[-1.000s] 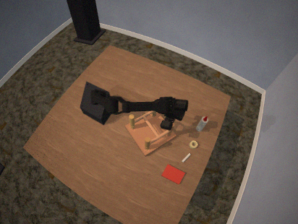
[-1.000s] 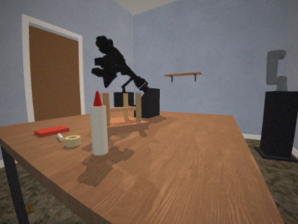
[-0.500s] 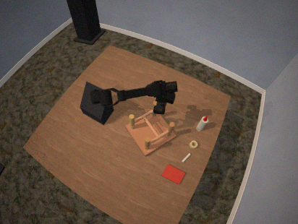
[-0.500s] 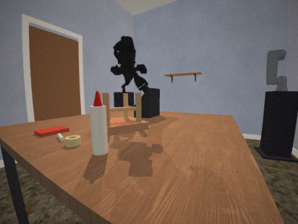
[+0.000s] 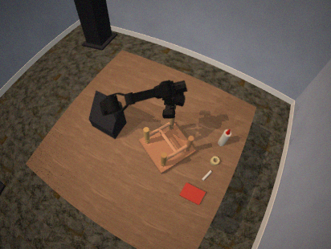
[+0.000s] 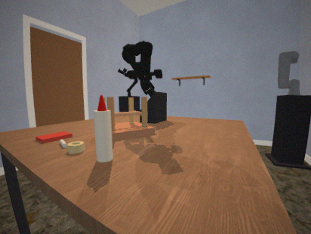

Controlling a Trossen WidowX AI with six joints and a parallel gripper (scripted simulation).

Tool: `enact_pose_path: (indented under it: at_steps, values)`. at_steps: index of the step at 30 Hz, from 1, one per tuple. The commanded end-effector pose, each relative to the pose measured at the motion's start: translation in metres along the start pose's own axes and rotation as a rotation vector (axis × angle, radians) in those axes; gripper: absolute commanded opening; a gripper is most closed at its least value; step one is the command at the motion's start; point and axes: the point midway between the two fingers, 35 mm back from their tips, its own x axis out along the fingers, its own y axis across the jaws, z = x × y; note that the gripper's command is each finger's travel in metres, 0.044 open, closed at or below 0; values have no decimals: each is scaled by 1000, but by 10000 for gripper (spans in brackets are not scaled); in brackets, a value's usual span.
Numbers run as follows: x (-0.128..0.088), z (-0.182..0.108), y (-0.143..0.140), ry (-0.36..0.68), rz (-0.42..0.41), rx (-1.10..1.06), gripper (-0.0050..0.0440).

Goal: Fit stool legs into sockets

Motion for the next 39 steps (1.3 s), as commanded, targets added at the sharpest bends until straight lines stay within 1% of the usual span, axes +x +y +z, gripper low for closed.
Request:
enact_pose_path:
  at_steps: [1, 4, 14, 20, 31, 39]
  values:
    - [7, -5, 1, 0, 4, 3, 0]
    - [21, -10, 1, 1, 3, 3, 0]
    - [27, -11, 1, 1, 3, 3, 0]
    - [36, -13, 1, 0, 4, 3, 0]
    - [41, -14, 1, 0, 4, 3, 0]
    - [48, -16, 1, 0, 4, 3, 0]
